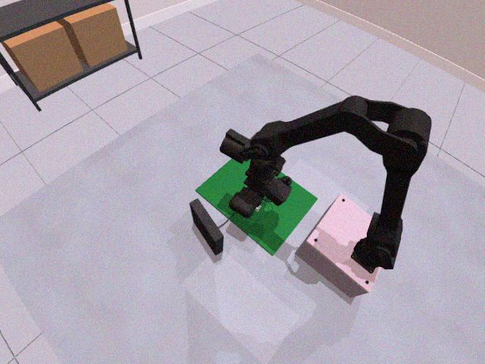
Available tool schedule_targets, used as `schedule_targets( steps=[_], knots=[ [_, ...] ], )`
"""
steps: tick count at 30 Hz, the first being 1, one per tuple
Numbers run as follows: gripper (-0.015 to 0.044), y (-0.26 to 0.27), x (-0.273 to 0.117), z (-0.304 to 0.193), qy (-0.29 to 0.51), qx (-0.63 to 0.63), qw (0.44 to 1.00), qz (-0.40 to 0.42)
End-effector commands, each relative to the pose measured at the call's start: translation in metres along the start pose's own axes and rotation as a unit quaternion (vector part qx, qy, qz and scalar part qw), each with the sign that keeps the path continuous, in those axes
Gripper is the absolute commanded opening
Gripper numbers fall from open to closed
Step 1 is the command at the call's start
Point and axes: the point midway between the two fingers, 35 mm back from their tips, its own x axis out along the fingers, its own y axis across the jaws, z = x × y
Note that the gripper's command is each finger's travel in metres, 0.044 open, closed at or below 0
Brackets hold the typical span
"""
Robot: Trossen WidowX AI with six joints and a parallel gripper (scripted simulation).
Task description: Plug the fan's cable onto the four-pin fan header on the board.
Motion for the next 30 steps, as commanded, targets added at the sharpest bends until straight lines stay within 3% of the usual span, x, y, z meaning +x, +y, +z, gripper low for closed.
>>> schedule_targets(
  steps=[1,30],
  knots=[
    [0.0,-0.001,0.001,0.0,0.0,-0.002,1.0,-0.003],
    [0.0,-0.001,0.016,0.0,0.0,-0.002,1.0,-0.002]
  ],
)
